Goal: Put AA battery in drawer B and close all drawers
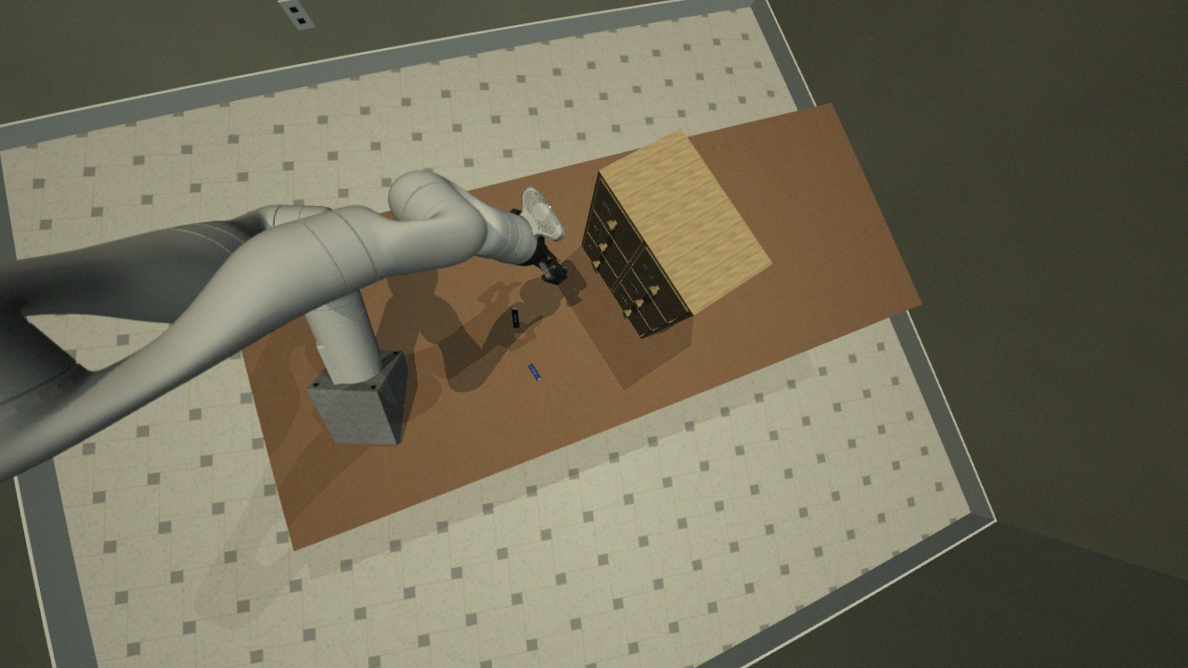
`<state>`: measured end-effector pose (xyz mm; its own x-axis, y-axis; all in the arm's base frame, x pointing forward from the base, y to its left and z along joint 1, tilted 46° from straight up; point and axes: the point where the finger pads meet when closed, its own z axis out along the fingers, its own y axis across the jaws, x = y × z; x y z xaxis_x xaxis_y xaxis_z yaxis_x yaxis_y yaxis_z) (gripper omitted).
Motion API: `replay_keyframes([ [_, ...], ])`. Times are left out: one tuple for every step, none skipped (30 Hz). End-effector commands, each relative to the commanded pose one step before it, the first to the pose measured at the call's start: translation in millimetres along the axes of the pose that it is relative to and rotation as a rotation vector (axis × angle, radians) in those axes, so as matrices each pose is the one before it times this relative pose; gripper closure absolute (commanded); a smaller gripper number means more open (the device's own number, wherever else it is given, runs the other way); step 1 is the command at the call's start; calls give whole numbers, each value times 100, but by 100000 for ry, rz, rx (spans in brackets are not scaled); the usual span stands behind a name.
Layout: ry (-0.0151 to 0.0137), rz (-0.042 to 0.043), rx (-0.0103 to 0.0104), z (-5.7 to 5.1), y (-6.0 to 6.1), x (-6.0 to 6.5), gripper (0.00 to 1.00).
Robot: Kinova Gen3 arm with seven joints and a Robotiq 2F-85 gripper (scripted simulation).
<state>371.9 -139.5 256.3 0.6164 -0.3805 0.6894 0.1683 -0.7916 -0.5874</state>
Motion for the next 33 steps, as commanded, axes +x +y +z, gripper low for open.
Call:
replay_keyframes([
  [3873,614,-23,453,10,-553,0],
  [0,0,0,0,0,0,0],
  [0,0,0,0,0,0,0],
  [1855,-5,16,206,-4,40,0],
  [1878,-3,67,188,-28,38,0],
  [1899,1,118,169,-53,37,0],
  [1918,9,170,150,-79,37,0],
  [1592,0,52,228,-5,17,0],
  [1382,-12,-41,271,46,1,0],
  [1390,-11,-34,250,36,-2,0],
  [1396,-10,-27,229,26,-4,0],
  [1401,-7,-21,207,16,-5,0],
  [1403,-4,-15,186,7,-5,0],
  [1404,1,-10,164,-3,-4,0],
  [1403,6,-5,143,-11,-2,0],
  [1400,12,-1,122,-20,1,0],
  [1396,19,2,102,-28,5,0],
  [1389,26,4,83,-35,10,0],
  [0,0,0,0,0,0,0],
  [0,0,0,0,0,0,0],
  [1317,3,344,221,-72,-6,0],
  [1287,4,320,223,-63,-12,0],
  [1261,8,247,204,-48,-14,0],
  [1234,9,176,186,-34,-16,0],
  [1203,9,109,168,-20,-17,0],
  [1170,6,46,150,-8,-19,0],
  [1135,3,-14,134,4,-19,0],
  [1099,-2,-69,118,15,-20,0],
  [1060,-8,-119,104,26,-20,0],
  [1021,-15,-165,90,35,-20,0],
  [980,-22,-206,77,43,-20,0],
  [938,-30,-242,66,51,-20,0],
  [896,-38,-273,55,57,-19,0],
])
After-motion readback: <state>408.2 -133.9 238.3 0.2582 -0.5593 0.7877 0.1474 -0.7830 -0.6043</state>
